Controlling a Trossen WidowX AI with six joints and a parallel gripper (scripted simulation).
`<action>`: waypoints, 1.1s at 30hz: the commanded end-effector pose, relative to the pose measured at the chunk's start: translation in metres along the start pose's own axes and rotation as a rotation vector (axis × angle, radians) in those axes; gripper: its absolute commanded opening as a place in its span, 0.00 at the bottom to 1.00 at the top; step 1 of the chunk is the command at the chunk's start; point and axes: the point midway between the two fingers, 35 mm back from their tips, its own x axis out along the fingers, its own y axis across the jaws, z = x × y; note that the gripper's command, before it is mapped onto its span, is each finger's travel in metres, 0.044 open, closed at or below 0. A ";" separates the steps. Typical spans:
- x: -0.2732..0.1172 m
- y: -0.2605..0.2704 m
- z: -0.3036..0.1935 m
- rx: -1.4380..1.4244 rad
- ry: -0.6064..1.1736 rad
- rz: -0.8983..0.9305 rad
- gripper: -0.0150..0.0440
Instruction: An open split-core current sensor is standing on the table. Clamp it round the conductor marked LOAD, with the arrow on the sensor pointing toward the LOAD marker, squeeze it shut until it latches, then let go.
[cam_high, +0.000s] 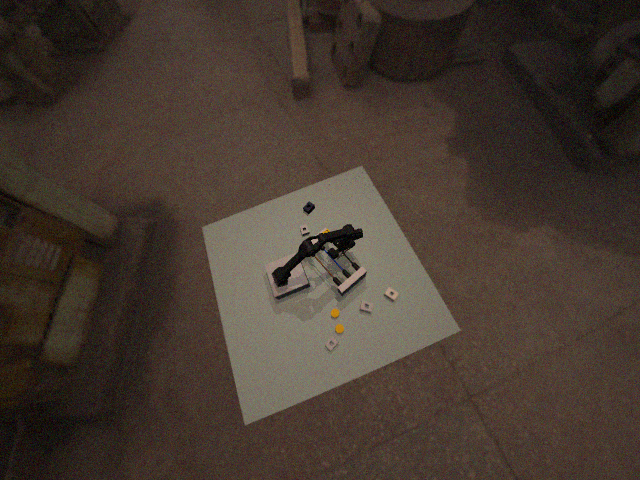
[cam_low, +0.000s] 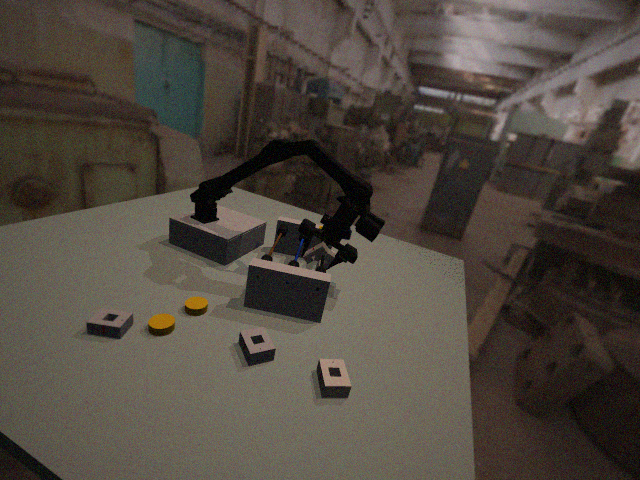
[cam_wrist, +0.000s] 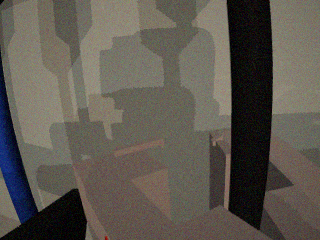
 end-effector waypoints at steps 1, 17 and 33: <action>0.000 0.000 0.000 0.000 -0.001 0.001 0.25; 0.000 0.000 0.000 0.000 -0.001 0.001 0.25; -0.014 0.005 0.000 0.001 0.003 -0.343 0.25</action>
